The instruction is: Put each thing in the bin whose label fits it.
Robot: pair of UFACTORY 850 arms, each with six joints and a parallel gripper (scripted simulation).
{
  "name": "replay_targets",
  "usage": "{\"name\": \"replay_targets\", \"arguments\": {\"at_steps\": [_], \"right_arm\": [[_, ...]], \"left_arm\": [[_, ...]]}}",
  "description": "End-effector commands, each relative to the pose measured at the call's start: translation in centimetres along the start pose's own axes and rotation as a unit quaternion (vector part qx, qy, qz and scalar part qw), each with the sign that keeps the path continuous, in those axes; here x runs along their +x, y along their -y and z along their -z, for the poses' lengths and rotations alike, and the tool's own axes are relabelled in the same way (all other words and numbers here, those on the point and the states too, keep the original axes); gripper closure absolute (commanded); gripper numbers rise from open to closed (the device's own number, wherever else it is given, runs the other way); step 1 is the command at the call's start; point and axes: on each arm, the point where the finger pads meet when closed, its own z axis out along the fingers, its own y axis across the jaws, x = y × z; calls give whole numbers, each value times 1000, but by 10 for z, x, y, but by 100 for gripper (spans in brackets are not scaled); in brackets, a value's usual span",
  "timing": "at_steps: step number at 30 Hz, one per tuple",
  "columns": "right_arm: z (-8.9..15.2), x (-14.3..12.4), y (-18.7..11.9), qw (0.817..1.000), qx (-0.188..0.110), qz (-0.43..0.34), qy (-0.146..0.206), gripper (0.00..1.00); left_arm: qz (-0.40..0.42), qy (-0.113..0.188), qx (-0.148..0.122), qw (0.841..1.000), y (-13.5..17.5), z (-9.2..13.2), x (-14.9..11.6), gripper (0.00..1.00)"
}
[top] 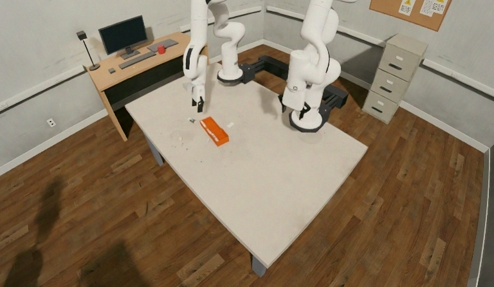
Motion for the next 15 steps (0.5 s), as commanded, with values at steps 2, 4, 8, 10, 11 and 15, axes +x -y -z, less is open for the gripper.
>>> {"name": "replay_targets", "arguments": {"at_steps": [2, 4, 8, 10, 11, 15], "right_arm": [[1, 1, 1, 997, -51, 2, 57, 0], [1, 1, 1, 997, -51, 2, 57, 0], [4, -12, 8, 997, -47, 20, 62, 0], [4, -12, 8, 996, -49, 22, 65, 0], [4, -12, 8, 996, -50, 22, 66, 0], [4, -12, 8, 996, -52, 23, 70, 0]], "left_arm": [[0, 1, 0, 1000, 0, 0, -1, 0], [0, 1, 0, 1000, 0, 0, -1, 0], [0, 1, 0, 1000, 0, 0, -1, 0], [0, 1, 0, 1000, 0, 0, -1, 0], [0, 1, 0, 1000, 0, 0, -1, 0], [0, 1, 0, 1000, 0, 0, -1, 0]]}}
